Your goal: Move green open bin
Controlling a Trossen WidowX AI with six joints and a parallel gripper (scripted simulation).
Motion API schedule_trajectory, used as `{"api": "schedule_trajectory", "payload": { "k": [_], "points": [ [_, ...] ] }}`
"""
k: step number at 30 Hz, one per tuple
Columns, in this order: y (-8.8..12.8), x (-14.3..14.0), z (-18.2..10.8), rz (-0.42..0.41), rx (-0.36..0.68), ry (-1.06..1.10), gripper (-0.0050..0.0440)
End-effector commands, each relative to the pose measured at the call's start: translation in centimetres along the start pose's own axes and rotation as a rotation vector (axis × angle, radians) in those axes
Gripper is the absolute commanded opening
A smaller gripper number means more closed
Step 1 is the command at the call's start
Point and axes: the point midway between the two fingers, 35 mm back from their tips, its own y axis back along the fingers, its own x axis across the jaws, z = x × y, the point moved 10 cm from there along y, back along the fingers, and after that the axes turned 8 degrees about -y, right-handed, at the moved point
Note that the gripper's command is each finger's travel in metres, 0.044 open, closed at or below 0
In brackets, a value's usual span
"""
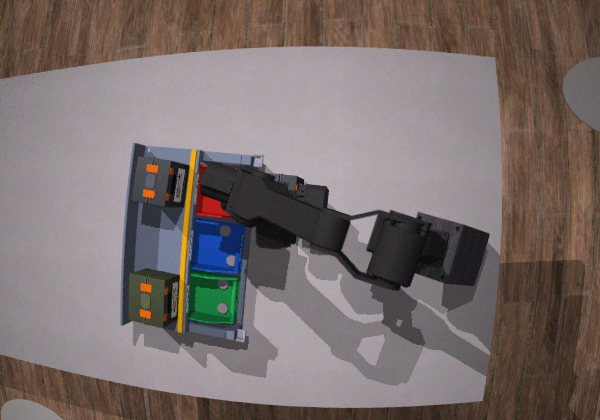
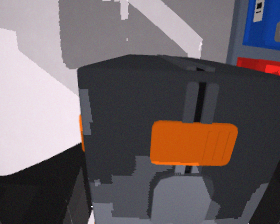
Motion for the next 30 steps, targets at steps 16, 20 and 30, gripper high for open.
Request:
{"api": "schedule_trajectory", "payload": {
  "k": [16, 20, 30],
  "points": [
    [0.27, -0.26, 0.0, -0.026, 0.002, 0.0, 0.0425],
    [0.27, -0.26, 0.0, -0.026, 0.002, 0.0, 0.0425],
    [0.27, -0.26, -0.02, -0.026, 0.004, 0.0, 0.0425]
  ]
}}
